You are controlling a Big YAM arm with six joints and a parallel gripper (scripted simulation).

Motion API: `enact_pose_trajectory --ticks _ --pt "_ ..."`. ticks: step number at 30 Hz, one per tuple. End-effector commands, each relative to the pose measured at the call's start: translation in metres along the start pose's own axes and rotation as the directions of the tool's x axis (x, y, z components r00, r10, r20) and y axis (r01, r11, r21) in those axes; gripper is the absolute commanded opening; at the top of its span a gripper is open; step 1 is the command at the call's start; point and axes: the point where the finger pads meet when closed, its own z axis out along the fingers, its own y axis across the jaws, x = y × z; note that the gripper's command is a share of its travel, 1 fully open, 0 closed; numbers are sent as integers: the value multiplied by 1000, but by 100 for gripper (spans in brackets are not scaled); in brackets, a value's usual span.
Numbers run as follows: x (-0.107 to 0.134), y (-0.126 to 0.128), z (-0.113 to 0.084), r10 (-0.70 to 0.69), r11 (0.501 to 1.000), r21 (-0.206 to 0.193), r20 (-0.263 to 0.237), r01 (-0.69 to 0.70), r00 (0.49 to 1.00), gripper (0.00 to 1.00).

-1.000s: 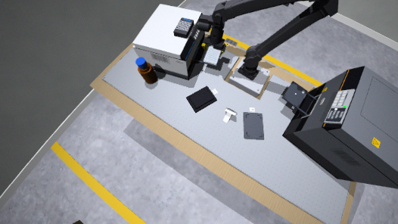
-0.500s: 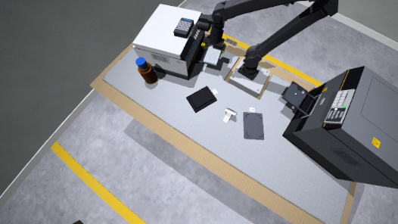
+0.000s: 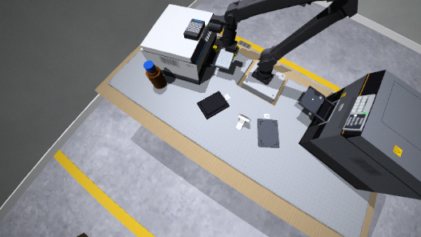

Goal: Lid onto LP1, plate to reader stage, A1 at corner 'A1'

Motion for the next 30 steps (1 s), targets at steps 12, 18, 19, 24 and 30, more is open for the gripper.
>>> enact_pose_trajectory --ticks 12,18,19,24,30 --pt "-2 6 -2 -3 1000 8 1 3 1000 100" --pt "-2 14 -11 -1 1000 -20 -1 1 1000 100" --pt "-2 14 -12 -1 1000 -25 -1 1 1000 100" --pt "-2 16 -16 0 999 -41 -1 0 1000 100" --pt "-2 19 -20 1 998 -55 -2 -1 1000 100"
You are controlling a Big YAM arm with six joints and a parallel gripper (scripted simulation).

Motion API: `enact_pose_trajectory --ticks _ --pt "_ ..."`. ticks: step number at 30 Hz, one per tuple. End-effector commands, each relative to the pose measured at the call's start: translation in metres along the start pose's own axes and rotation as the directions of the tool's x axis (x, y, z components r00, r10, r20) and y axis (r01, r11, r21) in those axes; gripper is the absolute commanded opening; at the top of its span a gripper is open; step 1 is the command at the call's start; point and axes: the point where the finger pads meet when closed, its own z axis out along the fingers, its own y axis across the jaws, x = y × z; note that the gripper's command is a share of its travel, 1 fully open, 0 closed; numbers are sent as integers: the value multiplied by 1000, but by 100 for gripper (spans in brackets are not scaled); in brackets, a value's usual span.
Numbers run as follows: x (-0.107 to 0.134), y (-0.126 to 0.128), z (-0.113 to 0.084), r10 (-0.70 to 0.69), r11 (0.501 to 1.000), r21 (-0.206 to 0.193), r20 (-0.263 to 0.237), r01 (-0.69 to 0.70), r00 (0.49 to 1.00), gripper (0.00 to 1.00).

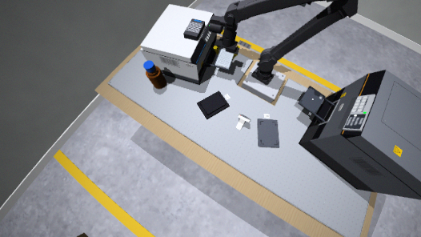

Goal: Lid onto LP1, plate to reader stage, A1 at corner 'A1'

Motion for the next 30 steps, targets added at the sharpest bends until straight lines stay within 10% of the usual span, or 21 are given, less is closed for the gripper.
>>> enact_pose_trajectory --ticks 1,30 --pt "-2 21 -23 2 998 -62 -2 -2 1000 100" --pt "-1 -1 4 0 1000 -6 -1 0 1000 100"
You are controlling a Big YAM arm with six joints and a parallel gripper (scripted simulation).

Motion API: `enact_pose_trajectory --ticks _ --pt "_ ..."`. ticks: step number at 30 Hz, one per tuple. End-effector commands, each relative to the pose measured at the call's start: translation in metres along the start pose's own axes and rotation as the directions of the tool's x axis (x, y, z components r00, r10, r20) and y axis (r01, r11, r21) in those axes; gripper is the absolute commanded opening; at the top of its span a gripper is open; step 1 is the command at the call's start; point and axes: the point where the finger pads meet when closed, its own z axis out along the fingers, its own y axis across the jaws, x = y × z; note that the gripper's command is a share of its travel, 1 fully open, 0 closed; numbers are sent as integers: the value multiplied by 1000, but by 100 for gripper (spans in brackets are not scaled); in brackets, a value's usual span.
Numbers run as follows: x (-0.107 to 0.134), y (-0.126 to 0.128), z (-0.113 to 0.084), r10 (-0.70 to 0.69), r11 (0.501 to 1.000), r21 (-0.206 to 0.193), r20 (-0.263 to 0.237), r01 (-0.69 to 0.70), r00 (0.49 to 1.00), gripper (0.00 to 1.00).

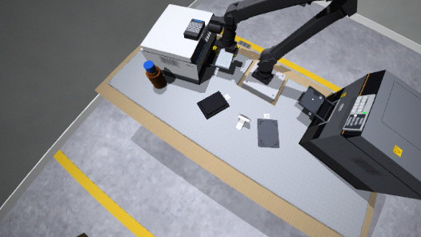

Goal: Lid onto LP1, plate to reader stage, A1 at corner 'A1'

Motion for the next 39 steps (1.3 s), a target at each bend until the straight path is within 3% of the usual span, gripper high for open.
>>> enact_pose_trajectory --ticks 1,9,18,28,39 --pt "-2 -5 2 0 1000 0 -1 0 1000 100" --pt "-2 6 0 3 1000 -19 -1 -3 1000 100" --pt "-3 -3 13 -6 1000 15 -1 6 1000 100" --pt "-3 0 14 -6 1000 -2 -1 6 1000 100" --pt "-3 -2 22 -6 1000 13 -1 6 1000 100"
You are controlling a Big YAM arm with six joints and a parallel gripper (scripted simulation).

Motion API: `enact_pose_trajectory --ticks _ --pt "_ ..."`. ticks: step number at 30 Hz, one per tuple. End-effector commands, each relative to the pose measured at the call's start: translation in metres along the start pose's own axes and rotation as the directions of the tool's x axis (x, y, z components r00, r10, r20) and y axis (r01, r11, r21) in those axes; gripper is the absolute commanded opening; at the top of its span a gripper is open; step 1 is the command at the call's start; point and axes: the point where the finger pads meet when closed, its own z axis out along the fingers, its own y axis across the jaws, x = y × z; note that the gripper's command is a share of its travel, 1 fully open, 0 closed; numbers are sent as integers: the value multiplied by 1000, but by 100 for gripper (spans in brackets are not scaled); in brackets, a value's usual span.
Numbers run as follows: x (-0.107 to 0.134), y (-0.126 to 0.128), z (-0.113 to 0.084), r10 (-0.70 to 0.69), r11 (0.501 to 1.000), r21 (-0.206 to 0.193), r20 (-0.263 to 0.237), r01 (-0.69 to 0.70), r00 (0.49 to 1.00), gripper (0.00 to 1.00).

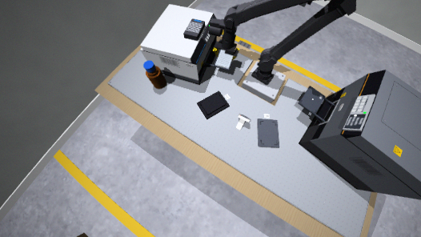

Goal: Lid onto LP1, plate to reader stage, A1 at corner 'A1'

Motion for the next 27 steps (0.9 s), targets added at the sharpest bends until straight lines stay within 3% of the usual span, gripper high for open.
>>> enact_pose_trajectory --ticks 1,14,20,21,27 --pt "-2 -1 9 -6 1000 13 -1 6 1000 100" --pt "-3 1 11 -5 1000 7 -2 5 1000 100" --pt "-2 -5 11 -6 1000 29 -1 6 1000 100" --pt "-2 -5 11 -6 1000 29 -1 6 1000 86" --pt "-2 -5 11 -6 1000 29 -1 6 1000 86"
